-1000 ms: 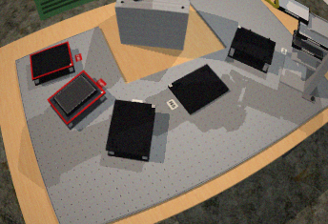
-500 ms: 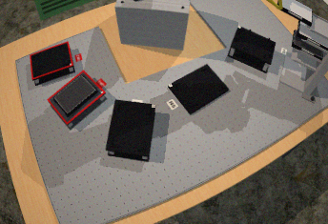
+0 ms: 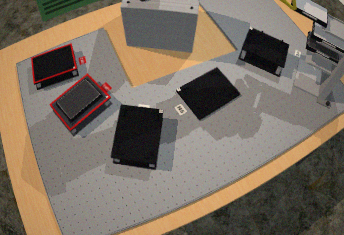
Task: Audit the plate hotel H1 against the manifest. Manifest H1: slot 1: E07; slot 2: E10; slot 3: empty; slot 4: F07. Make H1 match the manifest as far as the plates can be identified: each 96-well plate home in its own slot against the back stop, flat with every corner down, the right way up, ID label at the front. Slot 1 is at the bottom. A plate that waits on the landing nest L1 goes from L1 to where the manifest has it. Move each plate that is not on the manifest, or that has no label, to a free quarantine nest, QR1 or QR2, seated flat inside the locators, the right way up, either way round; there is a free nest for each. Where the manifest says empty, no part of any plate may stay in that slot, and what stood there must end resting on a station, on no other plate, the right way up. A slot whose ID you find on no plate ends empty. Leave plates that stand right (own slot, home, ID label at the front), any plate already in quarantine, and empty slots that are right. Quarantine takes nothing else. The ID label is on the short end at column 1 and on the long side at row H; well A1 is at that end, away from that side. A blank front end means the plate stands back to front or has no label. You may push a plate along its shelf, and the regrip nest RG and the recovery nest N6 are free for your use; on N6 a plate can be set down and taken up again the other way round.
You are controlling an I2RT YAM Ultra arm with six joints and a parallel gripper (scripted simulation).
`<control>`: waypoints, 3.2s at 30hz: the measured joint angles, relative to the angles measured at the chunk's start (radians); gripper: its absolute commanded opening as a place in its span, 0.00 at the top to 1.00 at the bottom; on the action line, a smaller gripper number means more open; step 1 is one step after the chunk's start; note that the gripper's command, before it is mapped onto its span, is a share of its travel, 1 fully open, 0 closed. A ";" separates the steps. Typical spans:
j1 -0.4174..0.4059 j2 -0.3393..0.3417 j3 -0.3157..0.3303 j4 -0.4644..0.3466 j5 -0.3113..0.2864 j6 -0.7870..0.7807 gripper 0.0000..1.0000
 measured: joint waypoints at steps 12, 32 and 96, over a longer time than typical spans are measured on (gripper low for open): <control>0.000 0.003 0.000 0.007 0.000 -0.001 0.14; -0.002 0.007 0.000 0.016 -0.001 -0.002 0.14; -0.042 0.132 0.100 0.042 -0.029 -0.031 0.14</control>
